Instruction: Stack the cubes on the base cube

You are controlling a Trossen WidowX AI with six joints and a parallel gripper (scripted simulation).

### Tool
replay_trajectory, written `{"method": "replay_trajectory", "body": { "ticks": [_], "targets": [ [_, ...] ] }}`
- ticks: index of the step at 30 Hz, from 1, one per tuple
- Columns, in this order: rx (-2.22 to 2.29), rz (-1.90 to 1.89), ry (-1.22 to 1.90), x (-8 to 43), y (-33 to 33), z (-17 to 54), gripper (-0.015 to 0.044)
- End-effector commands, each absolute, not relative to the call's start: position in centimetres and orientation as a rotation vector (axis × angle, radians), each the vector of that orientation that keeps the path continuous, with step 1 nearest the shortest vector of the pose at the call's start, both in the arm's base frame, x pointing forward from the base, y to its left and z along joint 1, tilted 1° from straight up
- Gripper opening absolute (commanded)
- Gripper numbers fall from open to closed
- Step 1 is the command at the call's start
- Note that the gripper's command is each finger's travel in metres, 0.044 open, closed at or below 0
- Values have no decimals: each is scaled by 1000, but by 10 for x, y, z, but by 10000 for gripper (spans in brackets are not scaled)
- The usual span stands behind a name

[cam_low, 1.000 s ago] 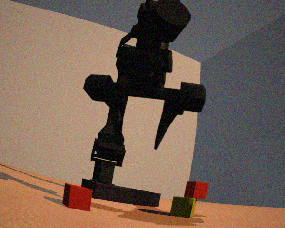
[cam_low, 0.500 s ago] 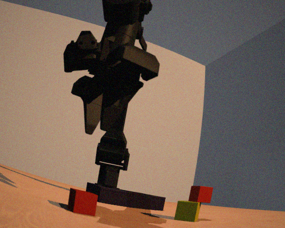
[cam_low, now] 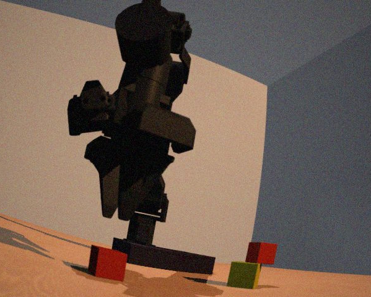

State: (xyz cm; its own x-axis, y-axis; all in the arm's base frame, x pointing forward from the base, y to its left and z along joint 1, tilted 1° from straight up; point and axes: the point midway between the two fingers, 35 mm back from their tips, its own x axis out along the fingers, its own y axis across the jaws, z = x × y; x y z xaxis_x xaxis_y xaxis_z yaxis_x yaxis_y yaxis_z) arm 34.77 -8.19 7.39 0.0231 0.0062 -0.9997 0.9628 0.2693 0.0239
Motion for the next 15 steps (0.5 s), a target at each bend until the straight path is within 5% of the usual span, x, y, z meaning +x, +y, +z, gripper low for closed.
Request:
{"method": "replay_trajectory", "body": {
  "ticks": [1, 15],
  "targets": [
    [1024, -989, 1298, 348, -82, 66, 265],
    [1024, -989, 1298, 349, -82, 43, 265]
  ]
}}
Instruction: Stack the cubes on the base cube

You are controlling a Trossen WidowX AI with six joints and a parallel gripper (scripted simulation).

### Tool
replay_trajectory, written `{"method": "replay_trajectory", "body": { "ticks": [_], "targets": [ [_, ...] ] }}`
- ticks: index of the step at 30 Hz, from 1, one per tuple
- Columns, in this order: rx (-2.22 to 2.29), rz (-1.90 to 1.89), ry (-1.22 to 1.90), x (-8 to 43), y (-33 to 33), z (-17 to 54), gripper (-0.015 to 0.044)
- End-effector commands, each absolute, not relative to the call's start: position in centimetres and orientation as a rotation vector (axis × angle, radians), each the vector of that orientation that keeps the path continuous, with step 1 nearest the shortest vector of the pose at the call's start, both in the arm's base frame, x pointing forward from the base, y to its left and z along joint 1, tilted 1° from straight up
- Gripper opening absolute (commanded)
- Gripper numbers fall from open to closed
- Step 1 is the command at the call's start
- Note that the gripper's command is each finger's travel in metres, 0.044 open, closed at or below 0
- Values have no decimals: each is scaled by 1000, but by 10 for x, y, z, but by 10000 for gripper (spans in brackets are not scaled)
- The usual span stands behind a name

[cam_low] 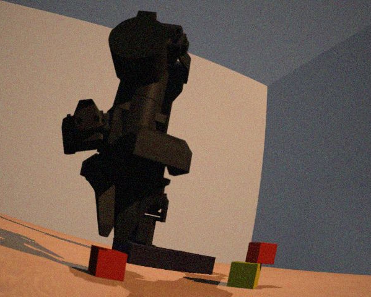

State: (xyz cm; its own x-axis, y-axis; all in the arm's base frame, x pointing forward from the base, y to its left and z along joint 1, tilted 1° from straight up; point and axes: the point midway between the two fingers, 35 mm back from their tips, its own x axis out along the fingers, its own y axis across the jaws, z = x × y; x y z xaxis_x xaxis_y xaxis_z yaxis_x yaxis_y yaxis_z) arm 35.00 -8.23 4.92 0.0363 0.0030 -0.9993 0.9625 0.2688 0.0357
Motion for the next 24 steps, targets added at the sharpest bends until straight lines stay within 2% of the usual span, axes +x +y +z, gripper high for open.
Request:
{"method": "replay_trajectory", "body": {
  "ticks": [1, 16, 22, 24],
  "targets": [
    [1024, -989, 1298, 349, -82, 41, 265],
    [1024, -990, 1298, 349, -82, 19, 265],
    [1024, -990, 1298, 349, -82, 19, 108],
    [1024, -990, 1298, 349, -82, 19, 105]
  ]
}}
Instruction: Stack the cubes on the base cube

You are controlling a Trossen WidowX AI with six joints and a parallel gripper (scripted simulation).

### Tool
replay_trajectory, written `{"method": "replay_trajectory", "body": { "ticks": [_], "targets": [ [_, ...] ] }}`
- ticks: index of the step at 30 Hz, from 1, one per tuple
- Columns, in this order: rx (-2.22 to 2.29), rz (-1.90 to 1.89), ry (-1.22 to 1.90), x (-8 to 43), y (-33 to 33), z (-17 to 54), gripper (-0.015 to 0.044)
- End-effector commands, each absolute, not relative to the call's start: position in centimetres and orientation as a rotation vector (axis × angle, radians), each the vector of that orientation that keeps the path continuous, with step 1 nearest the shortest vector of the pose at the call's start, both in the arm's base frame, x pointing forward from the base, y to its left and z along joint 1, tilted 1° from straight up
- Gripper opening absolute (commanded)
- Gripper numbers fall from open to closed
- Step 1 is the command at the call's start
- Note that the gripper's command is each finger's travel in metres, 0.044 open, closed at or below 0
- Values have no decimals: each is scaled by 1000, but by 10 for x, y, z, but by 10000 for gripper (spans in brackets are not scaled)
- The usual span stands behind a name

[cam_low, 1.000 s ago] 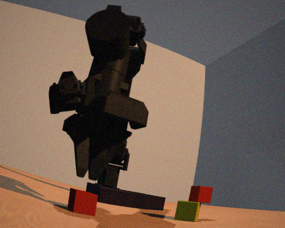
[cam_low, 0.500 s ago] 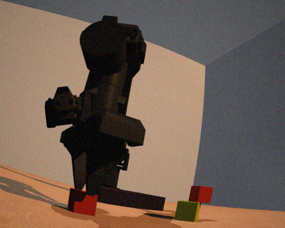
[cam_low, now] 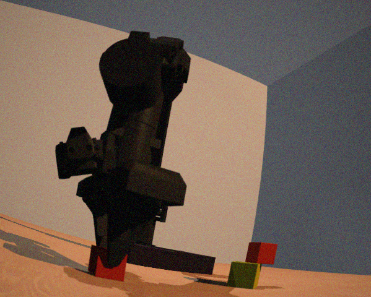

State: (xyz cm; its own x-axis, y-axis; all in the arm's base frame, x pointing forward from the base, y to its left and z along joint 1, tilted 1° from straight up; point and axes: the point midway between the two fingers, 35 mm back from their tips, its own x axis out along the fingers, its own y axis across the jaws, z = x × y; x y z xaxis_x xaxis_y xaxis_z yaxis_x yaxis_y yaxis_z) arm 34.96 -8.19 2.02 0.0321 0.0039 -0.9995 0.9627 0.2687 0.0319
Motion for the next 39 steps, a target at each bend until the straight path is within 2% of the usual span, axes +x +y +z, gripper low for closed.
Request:
{"method": "replay_trajectory", "body": {
  "ticks": [1, 39],
  "targets": [
    [1024, -990, 1298, 349, -82, 19, 105],
    [1024, -989, 1298, 346, -82, 129, 105]
  ]
}}
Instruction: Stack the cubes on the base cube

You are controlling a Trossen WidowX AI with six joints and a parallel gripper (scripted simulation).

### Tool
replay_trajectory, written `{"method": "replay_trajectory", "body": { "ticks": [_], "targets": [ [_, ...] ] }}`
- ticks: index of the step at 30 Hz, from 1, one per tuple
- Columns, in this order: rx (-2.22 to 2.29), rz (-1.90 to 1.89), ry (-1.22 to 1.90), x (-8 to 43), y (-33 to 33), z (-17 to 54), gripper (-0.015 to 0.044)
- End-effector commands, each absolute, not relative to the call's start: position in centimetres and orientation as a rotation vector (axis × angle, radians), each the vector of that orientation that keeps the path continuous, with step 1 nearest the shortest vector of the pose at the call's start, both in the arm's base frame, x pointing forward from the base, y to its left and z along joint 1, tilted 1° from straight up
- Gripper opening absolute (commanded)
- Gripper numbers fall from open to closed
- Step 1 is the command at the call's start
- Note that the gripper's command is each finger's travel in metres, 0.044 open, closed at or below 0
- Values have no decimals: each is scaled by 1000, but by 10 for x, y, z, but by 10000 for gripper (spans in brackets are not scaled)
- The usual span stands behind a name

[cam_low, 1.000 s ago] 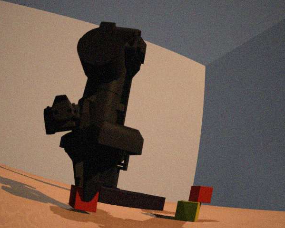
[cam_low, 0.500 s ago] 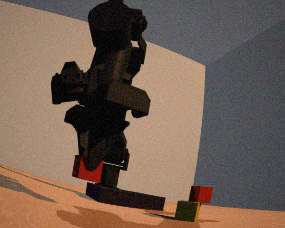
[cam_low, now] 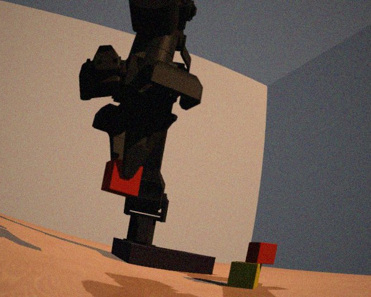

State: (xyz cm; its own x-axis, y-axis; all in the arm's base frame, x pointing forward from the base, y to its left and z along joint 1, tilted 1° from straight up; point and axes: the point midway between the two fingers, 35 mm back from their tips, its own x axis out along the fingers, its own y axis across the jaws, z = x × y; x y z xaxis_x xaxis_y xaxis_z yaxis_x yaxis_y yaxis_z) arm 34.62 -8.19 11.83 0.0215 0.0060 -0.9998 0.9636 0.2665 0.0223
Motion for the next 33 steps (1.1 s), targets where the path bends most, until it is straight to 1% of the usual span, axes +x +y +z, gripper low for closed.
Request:
{"method": "replay_trajectory", "body": {
  "ticks": [1, 5, 33],
  "targets": [
    [1024, -989, 1298, 346, -82, 129, 105],
    [1026, -991, 1297, 346, -77, 129, 105],
    [1062, -1019, 1287, 330, 11, 127, 105]
  ]
}}
